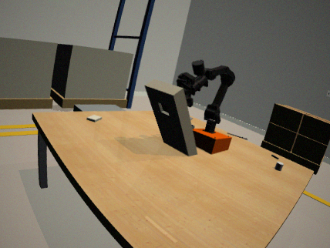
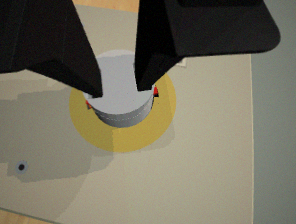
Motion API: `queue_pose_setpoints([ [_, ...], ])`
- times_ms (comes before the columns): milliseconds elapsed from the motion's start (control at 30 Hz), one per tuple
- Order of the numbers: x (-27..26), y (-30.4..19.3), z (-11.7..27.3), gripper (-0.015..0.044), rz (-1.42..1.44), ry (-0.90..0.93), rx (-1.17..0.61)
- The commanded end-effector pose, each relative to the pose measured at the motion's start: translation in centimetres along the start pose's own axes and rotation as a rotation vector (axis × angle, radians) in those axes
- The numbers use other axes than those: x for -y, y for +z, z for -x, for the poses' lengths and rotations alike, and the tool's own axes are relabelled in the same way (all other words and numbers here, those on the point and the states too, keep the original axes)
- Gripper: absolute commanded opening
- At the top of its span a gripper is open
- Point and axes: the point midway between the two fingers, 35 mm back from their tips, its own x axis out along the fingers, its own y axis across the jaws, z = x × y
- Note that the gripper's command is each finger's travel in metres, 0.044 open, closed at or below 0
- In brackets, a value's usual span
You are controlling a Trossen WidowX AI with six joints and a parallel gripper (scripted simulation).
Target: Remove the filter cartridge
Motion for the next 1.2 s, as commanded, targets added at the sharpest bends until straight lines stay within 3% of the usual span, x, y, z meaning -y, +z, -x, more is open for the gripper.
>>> queue_pose_setpoints([
  [0,-0.2,-0.2,2.3,0.0000,0.026,0.012,-0.010],
  [167,0.1,-0.2,4.2,0.0000,0.047,0.011,-0.010],
  [633,0.1,-0.2,4.3,0.0000,0.048,0.011,-0.011],
  [1167,5.0,-1.7,3.7,0.0000,0.048,0.009,-0.011],
])
